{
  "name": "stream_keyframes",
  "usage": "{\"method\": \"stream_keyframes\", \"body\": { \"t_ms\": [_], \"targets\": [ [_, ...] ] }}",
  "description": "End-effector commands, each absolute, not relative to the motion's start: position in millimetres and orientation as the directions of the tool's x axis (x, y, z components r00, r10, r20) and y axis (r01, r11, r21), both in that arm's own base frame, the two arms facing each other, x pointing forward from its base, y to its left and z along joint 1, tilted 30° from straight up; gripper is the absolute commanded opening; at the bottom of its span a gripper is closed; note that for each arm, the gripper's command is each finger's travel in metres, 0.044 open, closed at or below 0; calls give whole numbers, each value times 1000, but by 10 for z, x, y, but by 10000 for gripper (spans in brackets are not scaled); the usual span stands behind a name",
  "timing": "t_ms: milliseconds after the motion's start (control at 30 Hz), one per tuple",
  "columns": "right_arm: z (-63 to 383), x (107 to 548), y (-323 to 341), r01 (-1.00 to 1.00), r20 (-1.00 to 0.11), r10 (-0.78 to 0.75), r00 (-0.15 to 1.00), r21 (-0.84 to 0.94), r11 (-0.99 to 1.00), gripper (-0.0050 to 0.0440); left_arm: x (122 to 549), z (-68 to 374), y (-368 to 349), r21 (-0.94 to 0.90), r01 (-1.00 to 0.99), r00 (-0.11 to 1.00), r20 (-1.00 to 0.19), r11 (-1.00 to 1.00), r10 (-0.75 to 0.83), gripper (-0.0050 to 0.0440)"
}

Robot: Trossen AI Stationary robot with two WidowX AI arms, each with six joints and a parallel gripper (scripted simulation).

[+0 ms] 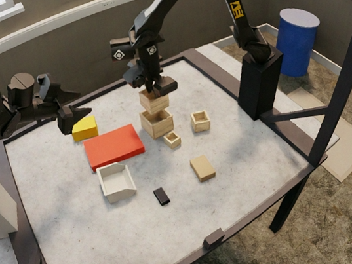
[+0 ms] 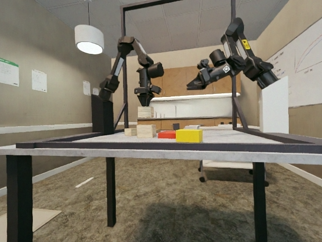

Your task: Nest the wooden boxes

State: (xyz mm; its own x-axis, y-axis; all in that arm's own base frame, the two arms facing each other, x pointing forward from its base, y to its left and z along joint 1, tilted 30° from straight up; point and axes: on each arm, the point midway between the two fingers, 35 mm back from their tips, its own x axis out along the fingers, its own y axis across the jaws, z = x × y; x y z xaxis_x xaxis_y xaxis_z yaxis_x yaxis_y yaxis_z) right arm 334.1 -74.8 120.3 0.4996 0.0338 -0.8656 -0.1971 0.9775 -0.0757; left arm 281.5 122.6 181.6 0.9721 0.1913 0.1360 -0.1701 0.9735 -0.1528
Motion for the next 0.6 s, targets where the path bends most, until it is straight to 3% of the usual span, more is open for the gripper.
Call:
{"method": "stream_keyframes", "body": {
  "t_ms": [0,200,567],
  "targets": [
    [1295,3360,-750,-193,-854,25,520,-90,977,283,2760,1873,1222,-151,-163,965,183,975,189,400],
    [1354,3379,-755,-163,-845,21,534,-79,983,283,2767,1916,1222,-142,-163,962,196,976,189,400],
    [1354,3379,-755,89,-845,20,534,80,993,283,2767,1916,1222,-142,-163,962,196,976,189,400]
  ]
}}
